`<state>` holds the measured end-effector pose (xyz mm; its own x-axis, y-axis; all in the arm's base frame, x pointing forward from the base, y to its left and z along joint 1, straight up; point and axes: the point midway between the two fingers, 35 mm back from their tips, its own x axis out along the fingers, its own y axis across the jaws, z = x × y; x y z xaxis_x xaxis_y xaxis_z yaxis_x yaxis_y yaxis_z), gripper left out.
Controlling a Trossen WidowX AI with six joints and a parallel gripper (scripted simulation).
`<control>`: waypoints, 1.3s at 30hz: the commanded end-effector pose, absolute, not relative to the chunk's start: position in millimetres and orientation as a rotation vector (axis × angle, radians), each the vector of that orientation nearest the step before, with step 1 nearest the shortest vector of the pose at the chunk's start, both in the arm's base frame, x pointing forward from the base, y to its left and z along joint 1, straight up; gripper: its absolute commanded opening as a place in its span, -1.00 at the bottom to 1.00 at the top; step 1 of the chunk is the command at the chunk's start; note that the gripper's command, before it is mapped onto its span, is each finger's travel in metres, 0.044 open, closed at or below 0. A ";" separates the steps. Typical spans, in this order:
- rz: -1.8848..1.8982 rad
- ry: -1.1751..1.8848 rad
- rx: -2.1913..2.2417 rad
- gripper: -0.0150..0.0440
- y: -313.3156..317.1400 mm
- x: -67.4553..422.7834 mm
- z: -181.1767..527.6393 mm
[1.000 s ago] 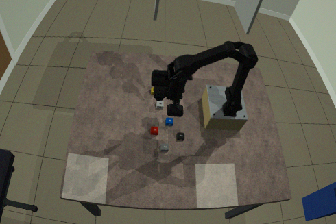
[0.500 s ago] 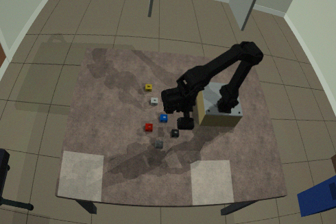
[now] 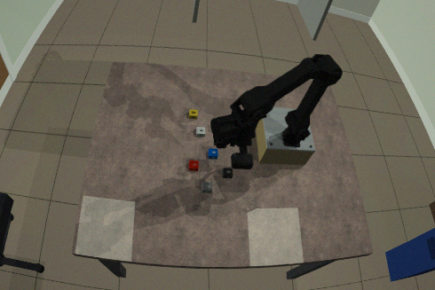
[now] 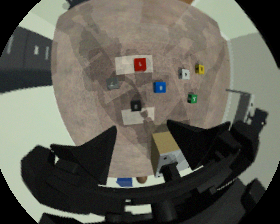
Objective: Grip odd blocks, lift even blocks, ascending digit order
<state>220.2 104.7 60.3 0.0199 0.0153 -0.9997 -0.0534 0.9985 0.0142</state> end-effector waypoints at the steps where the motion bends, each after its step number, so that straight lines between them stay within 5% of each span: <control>1: 0.054 1.548 -0.035 0.86 107.3 223.2 60.5; 12: 0.057 1.541 -0.025 0.86 178.2 291.5 65.1; 32: 0.055 1.542 -0.021 0.86 180.9 293.8 65.0; 39: 0.048 1.538 -0.027 0.86 104.4 331.9 64.9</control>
